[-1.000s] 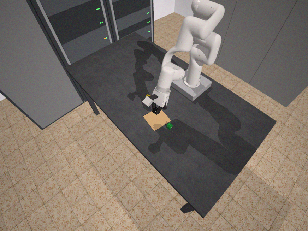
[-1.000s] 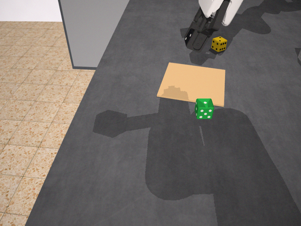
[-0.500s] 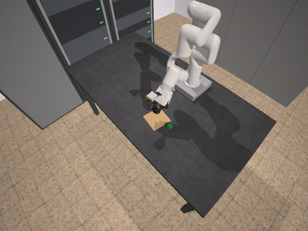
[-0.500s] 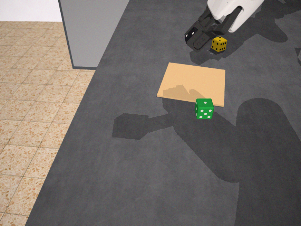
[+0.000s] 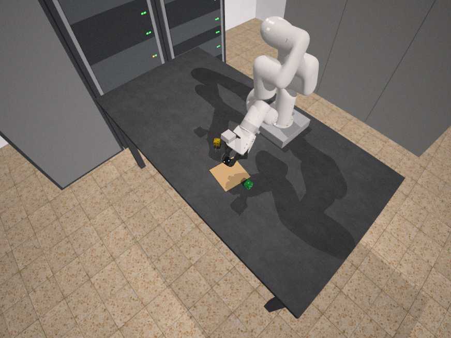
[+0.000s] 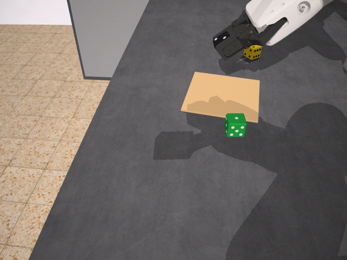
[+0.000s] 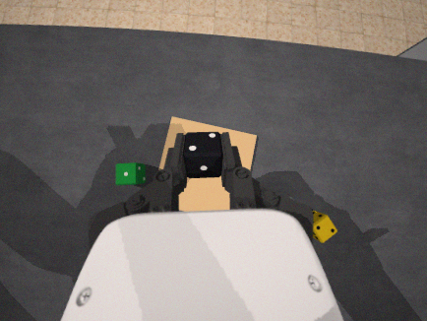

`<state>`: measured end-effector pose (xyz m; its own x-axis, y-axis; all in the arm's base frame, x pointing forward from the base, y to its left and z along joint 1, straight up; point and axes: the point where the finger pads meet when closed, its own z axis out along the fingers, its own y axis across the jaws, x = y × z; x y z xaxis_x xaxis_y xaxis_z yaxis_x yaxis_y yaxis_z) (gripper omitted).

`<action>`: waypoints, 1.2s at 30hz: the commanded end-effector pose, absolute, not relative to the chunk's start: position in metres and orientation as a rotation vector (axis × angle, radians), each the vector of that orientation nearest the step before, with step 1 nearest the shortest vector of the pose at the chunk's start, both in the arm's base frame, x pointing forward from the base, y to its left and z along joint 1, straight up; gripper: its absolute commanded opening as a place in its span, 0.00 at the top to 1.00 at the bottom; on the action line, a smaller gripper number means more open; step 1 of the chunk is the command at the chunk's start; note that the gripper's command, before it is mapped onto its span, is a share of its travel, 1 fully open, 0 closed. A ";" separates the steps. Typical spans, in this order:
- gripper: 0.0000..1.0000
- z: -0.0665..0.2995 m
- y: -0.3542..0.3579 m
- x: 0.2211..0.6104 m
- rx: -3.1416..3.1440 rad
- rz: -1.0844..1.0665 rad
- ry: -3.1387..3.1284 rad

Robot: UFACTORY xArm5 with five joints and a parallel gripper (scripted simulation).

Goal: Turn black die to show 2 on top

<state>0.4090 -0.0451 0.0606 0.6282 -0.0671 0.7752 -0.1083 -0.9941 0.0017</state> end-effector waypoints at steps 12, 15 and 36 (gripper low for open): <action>0.73 0.054 -0.045 0.411 2.739 1.422 -0.148; 0.73 0.047 -0.045 0.411 2.739 1.423 -0.148; 0.73 -0.007 -0.045 0.411 2.739 1.423 -0.148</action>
<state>0.4094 -0.0452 0.0029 0.5772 -0.0614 0.8143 -0.1084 -0.9941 0.0019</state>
